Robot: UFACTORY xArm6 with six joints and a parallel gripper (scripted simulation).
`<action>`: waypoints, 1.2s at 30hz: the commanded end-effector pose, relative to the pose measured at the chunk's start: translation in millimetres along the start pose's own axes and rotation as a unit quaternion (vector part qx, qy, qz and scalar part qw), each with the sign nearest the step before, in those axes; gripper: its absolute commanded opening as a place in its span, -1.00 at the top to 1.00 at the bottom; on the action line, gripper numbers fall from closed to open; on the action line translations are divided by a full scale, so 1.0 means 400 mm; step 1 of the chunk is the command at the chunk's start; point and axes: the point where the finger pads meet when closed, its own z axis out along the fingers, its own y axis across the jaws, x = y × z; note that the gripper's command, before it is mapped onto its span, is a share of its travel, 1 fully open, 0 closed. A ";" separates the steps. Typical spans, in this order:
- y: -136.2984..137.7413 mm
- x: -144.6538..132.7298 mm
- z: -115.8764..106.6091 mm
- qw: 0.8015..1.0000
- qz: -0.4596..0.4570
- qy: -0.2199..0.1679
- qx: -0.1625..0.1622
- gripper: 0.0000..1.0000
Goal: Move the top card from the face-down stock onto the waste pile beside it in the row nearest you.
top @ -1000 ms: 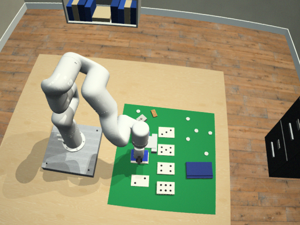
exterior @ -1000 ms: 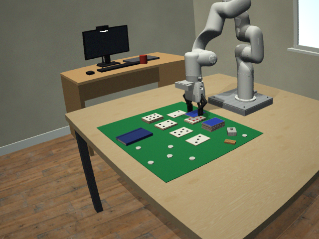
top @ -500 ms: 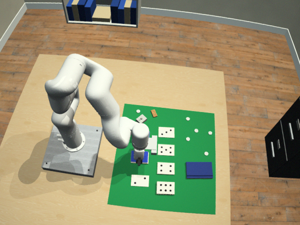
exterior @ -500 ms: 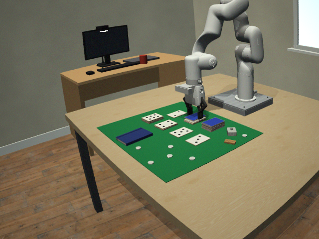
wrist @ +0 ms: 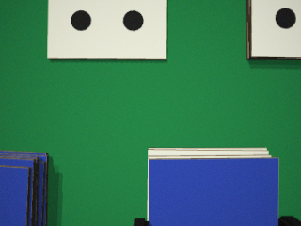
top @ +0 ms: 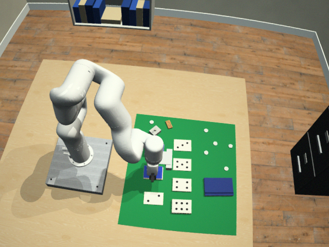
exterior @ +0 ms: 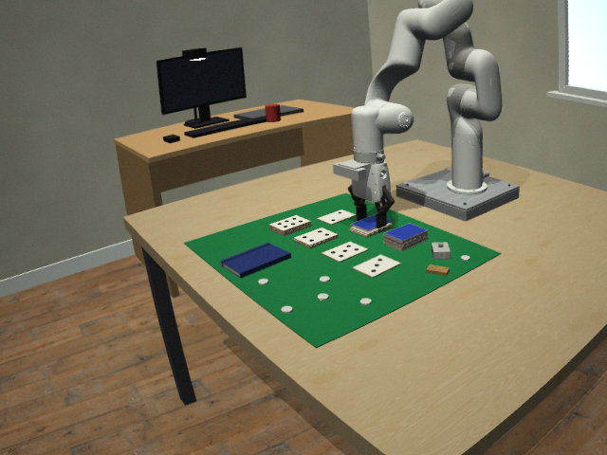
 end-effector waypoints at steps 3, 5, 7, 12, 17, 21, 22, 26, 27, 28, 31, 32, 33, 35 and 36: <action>0.001 0.003 -0.002 1.000 0.000 0.002 0.000 -0.46; 0.001 0.004 -0.001 1.000 0.000 0.002 0.000 -0.46; 0.001 0.003 0.002 1.000 0.000 0.002 0.000 -0.46; 0.001 0.004 0.011 1.000 0.000 0.002 0.000 -0.46; 0.001 0.004 0.012 1.000 0.000 0.002 0.000 -0.46; 0.001 0.004 0.012 1.000 0.000 0.002 0.000 -0.46; 0.001 0.004 0.012 1.000 0.000 0.002 0.000 -0.46; 0.001 0.004 0.012 1.000 0.000 0.002 0.000 -0.73; 0.001 0.004 0.012 1.000 0.000 0.002 0.000 -0.73; 0.001 0.004 0.012 1.000 0.000 0.002 0.000 -0.73; 0.001 0.004 0.012 1.000 0.000 0.002 0.000 -0.73; 0.001 0.004 0.012 1.000 0.000 0.002 0.000 -0.73; 0.001 0.004 0.012 1.000 0.000 0.002 0.000 -0.73; 0.001 0.004 0.012 1.000 0.000 0.002 0.000 -0.73; 0.001 0.004 0.012 1.000 0.000 0.002 0.000 -0.73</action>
